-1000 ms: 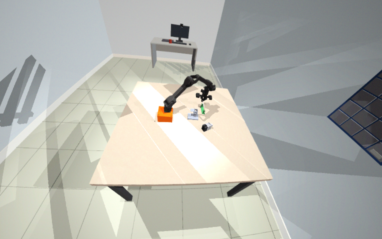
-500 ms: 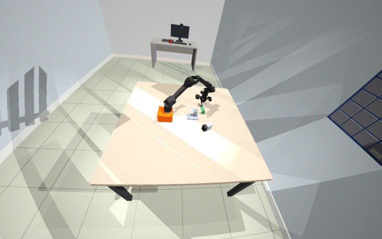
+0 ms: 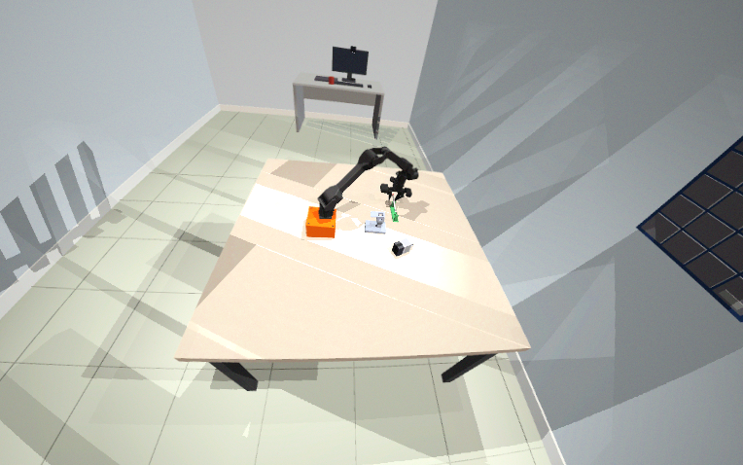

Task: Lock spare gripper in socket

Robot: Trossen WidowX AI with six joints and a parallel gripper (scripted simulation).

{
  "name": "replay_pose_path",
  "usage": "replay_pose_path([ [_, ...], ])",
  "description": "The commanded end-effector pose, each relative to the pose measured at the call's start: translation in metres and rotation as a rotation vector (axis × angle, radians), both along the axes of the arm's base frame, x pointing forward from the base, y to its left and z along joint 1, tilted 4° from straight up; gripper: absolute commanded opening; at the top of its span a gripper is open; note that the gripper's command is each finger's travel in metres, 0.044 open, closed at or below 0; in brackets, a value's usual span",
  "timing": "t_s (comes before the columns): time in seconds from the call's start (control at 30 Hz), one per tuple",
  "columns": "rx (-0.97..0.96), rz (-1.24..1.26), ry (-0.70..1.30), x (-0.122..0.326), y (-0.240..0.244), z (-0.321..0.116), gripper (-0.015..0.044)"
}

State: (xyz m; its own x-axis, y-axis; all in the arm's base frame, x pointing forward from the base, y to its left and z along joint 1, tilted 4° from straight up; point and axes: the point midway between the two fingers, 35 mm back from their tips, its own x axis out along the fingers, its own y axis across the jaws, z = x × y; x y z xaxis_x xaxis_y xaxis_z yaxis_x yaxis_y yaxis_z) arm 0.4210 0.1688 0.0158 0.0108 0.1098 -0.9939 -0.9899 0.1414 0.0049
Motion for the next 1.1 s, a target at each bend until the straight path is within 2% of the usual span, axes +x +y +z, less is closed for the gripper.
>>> replay_pose_path([
  [0.0, 0.0, 0.0, -0.001, 0.0, 0.0, 0.0, 0.02],
  [1.07, -0.019, 0.004, 0.052, -0.014, -0.003, 0.047, 0.02],
])
